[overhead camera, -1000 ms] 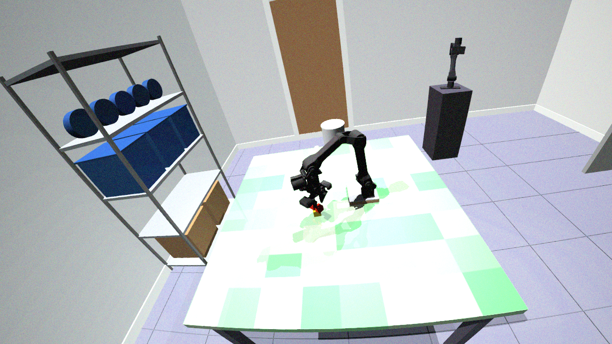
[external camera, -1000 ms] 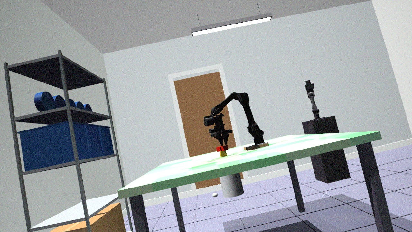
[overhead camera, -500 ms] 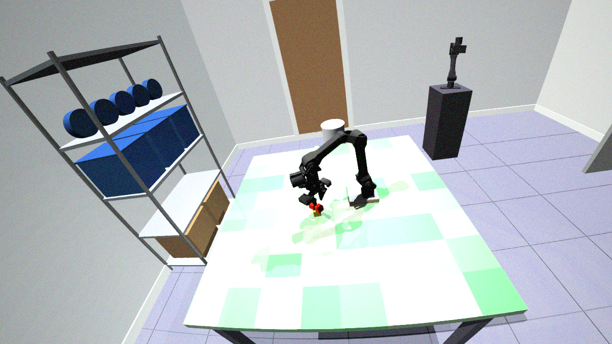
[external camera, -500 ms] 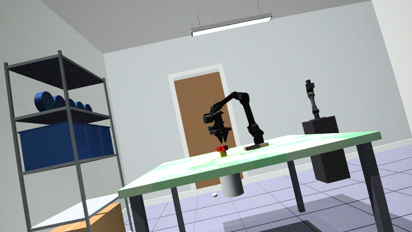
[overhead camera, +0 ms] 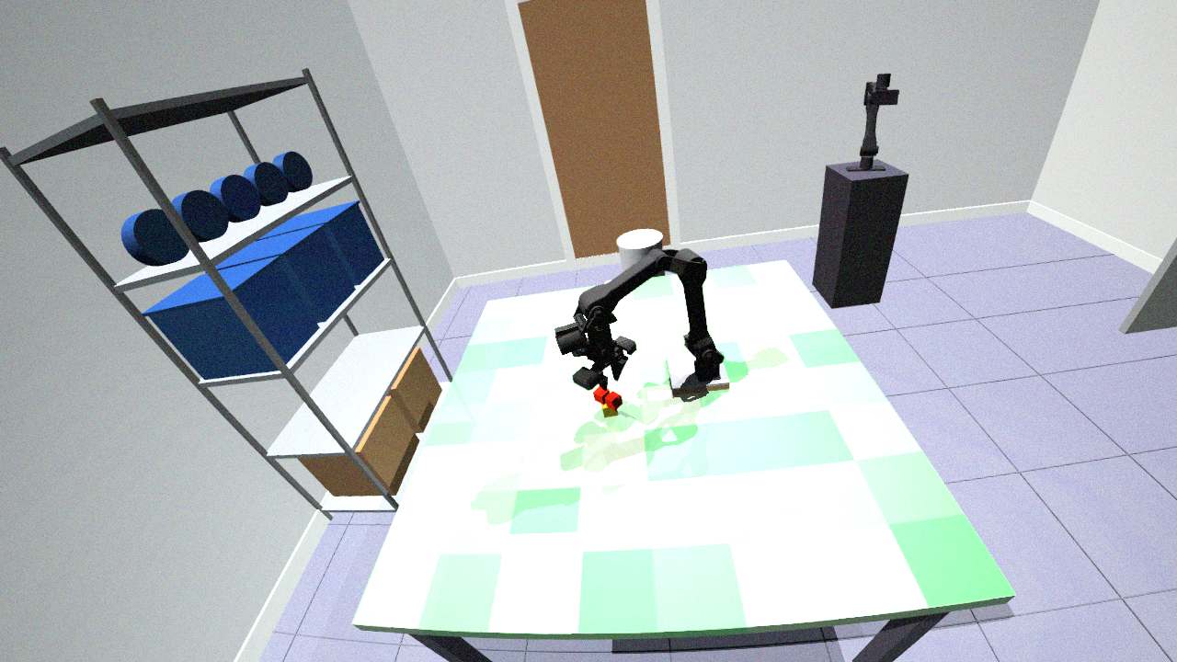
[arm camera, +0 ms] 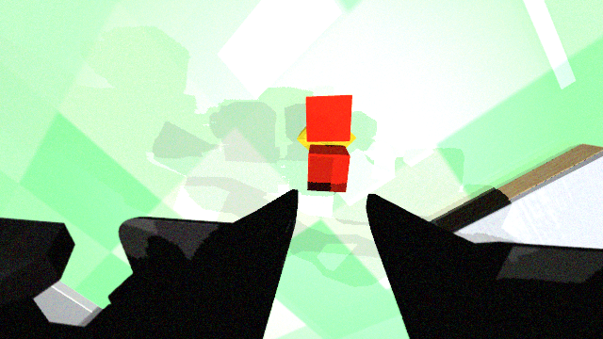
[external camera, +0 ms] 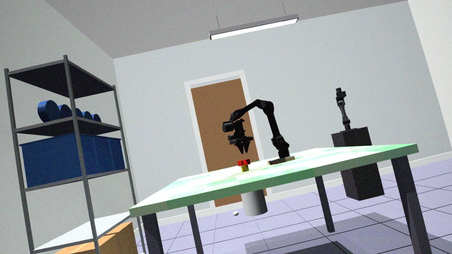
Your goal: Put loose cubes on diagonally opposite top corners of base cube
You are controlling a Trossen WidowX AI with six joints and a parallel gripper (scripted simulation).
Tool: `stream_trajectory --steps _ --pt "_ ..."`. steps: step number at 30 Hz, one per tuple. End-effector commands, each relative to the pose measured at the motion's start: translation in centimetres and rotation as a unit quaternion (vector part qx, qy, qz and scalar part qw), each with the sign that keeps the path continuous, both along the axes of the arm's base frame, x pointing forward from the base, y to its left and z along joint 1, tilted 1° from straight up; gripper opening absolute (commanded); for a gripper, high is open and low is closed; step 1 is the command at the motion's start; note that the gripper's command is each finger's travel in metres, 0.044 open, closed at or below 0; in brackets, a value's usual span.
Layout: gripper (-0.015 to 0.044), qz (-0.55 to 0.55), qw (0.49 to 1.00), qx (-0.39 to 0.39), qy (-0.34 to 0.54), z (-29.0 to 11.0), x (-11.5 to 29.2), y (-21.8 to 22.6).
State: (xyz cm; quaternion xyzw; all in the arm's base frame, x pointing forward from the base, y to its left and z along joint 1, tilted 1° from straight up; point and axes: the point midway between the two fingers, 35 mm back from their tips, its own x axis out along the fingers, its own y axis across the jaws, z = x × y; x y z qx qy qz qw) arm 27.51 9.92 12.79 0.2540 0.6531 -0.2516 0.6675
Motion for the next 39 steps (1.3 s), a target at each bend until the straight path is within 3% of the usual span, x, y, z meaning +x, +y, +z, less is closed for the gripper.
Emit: stream_trajectory --steps 1,7,13,15,21,39 --pt "0.0205 -0.001 1.0 0.001 -0.002 0.8 0.0 0.0" --pt "0.0205 -0.001 1.0 0.001 -0.002 1.0 0.0 0.0" --pt "0.0362 0.0 1.0 0.0 0.0 0.9 -0.1 0.2" --pt "0.04 0.0 1.0 0.001 0.0 1.0 -0.4 2.2" --pt "0.04 0.0 1.0 0.005 0.002 1.1 -3.1 10.0" --pt "0.04 0.0 1.0 0.005 0.002 1.1 -3.2 10.2"
